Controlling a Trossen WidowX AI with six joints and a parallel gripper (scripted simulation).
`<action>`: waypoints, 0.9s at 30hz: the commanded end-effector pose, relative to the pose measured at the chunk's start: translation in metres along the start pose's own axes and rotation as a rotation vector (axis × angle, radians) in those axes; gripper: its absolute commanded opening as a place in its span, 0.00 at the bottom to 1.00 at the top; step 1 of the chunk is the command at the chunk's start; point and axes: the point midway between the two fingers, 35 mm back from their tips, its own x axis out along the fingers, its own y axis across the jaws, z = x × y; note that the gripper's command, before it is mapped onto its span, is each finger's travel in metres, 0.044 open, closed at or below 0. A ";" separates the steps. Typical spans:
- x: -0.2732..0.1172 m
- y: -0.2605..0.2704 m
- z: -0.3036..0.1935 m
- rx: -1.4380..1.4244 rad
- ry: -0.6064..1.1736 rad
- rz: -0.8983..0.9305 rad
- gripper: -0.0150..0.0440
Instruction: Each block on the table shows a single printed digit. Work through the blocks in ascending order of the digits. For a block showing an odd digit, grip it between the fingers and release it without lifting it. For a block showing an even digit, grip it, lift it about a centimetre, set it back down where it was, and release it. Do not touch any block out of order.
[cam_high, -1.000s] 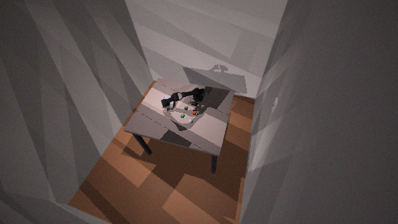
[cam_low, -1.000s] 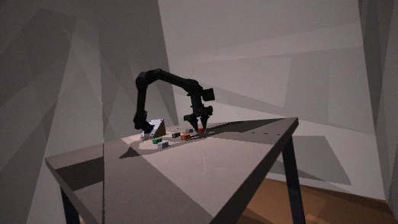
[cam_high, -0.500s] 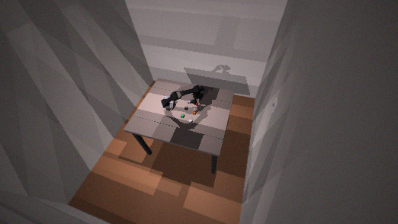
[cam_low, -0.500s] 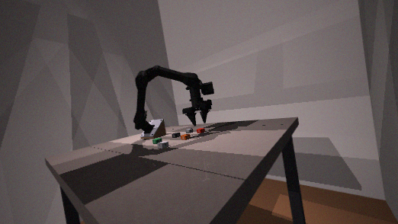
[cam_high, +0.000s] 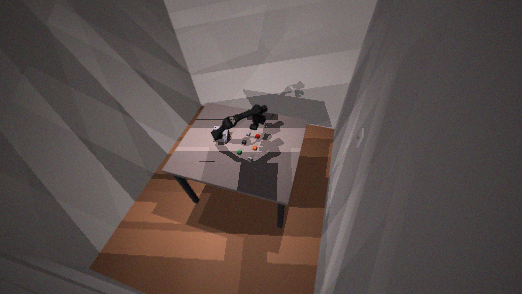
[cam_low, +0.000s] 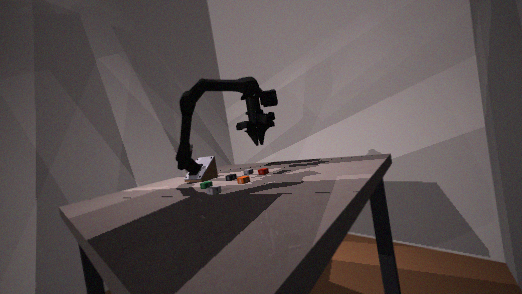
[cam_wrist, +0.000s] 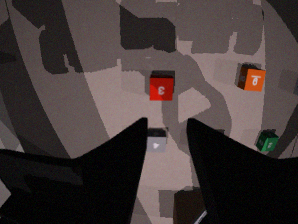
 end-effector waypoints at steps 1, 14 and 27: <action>-0.004 0.000 0.000 0.006 0.003 0.004 0.46; -0.006 0.002 -0.083 0.002 0.007 0.006 0.46; 0.045 0.002 -0.097 0.003 0.006 0.005 0.68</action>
